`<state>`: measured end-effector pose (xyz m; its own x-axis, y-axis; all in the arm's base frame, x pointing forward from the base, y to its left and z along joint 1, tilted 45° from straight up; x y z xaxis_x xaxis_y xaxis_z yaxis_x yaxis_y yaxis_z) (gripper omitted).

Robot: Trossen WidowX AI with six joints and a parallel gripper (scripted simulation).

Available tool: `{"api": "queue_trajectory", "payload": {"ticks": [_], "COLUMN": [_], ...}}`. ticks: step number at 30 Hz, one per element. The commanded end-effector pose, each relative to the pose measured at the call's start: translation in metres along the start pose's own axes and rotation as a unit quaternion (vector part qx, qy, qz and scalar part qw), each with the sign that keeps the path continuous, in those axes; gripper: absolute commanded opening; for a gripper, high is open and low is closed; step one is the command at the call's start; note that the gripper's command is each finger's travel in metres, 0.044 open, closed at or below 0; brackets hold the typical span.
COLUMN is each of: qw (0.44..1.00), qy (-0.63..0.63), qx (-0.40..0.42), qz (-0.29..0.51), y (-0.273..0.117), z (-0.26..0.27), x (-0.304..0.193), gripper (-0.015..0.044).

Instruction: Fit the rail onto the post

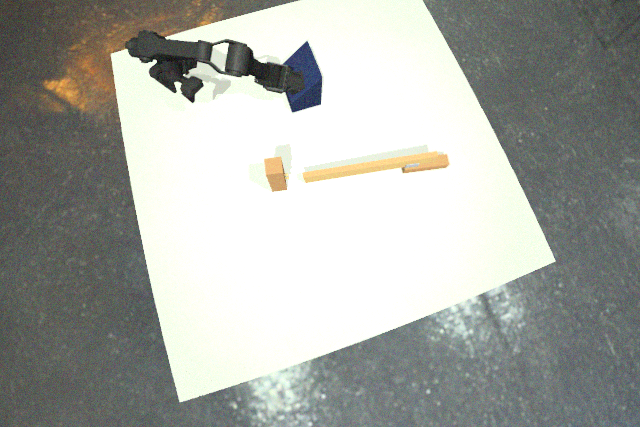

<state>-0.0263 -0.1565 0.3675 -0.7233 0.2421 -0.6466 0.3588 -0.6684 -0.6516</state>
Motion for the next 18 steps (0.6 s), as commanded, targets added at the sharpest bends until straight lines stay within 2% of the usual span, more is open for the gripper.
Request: {"api": "queue_trajectory", "payload": {"ticks": [1, 4, 11, 18], "qw": [1.0, 0.999, 0.972, 0.876], "qy": [-0.002, -0.047, -0.229, -0.465], "qx": [0.003, 0.022, -0.041, -0.112], "qz": [0.0, 0.002, 0.017, 0.057], "y": [0.0, 0.006, 0.043, 0.093], "z": [0.001, 0.015, 0.015, -0.007], "x": [0.0, 0.001, -0.02, -0.056], "gripper": [0.0426, 0.044, 0.044, 0.044]}}
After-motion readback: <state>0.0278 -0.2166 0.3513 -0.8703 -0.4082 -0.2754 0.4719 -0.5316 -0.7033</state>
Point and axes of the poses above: the point midway between the two fingers, 35 mm back from their tips, its own y axis out along the fingers, its own z axis across the jaws, x = y × z, the point moved 7 cm from there along -y, back along the fingers, and after that the axes turned 4 degrees about -y, right-handed, at the moved point
